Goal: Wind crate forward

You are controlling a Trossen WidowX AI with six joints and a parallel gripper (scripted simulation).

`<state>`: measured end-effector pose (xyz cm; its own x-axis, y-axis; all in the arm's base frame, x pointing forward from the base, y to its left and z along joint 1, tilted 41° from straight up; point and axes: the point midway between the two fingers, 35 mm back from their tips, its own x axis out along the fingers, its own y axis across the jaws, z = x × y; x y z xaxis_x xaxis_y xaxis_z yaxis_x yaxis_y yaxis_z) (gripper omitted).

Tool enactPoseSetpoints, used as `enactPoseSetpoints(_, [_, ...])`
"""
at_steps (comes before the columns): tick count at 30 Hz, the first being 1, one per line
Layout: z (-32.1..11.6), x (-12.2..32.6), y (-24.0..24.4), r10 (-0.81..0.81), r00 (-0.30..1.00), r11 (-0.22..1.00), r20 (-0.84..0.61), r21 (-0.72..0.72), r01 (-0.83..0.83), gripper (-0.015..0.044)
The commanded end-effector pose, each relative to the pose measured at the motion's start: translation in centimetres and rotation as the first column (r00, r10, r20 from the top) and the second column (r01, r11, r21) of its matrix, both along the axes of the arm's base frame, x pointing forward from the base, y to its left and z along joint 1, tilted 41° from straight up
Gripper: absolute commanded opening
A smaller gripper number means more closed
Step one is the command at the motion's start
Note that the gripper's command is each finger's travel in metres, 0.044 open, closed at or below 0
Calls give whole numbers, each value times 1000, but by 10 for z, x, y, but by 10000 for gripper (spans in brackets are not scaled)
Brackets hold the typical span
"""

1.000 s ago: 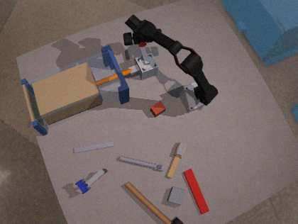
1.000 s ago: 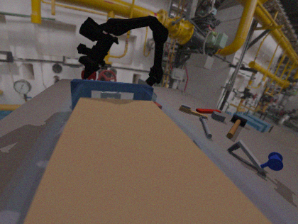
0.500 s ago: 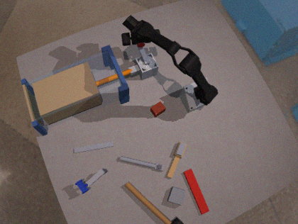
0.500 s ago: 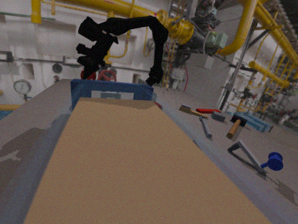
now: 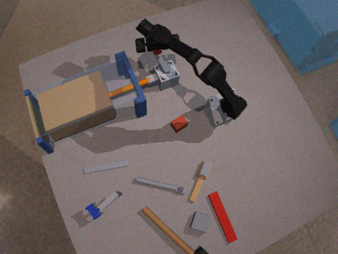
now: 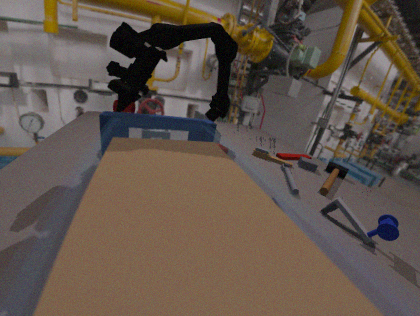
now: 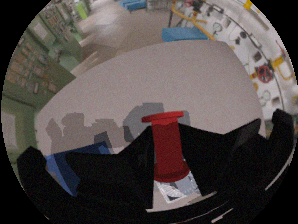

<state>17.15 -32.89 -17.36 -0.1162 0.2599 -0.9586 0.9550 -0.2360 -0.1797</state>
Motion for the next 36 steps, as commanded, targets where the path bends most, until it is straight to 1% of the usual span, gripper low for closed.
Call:
enactPoseSetpoints(1, [1,23,6,7,999,1000,37,11,-8,0])
enactPoseSetpoints(36, [12,57,18,7,999,1000,40,13,-8,0])
